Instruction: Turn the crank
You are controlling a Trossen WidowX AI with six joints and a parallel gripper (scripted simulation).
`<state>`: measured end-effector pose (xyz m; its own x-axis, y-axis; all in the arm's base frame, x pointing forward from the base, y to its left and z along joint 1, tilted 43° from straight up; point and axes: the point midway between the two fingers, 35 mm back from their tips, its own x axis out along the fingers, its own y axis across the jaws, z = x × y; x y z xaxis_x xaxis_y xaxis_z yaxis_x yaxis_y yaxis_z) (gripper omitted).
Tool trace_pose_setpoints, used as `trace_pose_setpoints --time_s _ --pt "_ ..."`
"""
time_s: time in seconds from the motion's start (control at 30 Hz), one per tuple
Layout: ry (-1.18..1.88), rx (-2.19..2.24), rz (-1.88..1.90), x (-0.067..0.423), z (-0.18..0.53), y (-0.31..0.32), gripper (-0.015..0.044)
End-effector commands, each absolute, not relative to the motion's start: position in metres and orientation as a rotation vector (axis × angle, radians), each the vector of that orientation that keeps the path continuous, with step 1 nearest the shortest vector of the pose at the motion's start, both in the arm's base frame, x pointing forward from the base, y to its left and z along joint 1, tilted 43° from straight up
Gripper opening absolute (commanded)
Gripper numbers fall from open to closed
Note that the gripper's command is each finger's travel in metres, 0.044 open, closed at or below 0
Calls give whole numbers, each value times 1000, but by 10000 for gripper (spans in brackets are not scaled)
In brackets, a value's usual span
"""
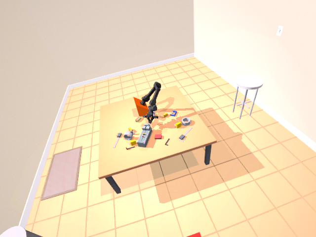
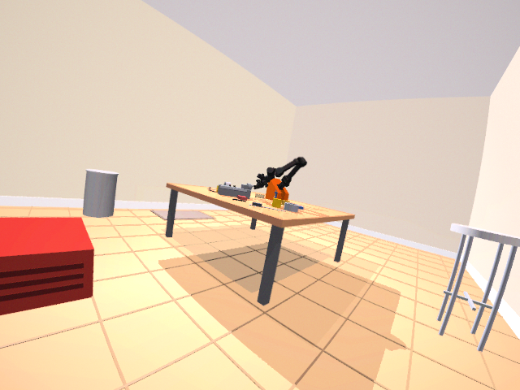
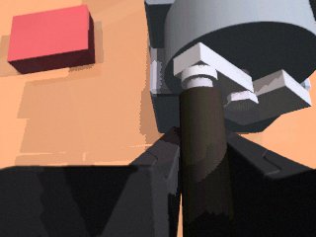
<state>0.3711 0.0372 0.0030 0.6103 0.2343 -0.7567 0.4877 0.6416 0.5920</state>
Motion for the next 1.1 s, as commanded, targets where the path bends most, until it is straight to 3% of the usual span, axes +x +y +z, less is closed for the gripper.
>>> trace_pose_setpoints --time_s 0.0,1.07 --pt "926 892 -183 368 4 28 0" --pt "926 892 -184 357 -7 13 0"
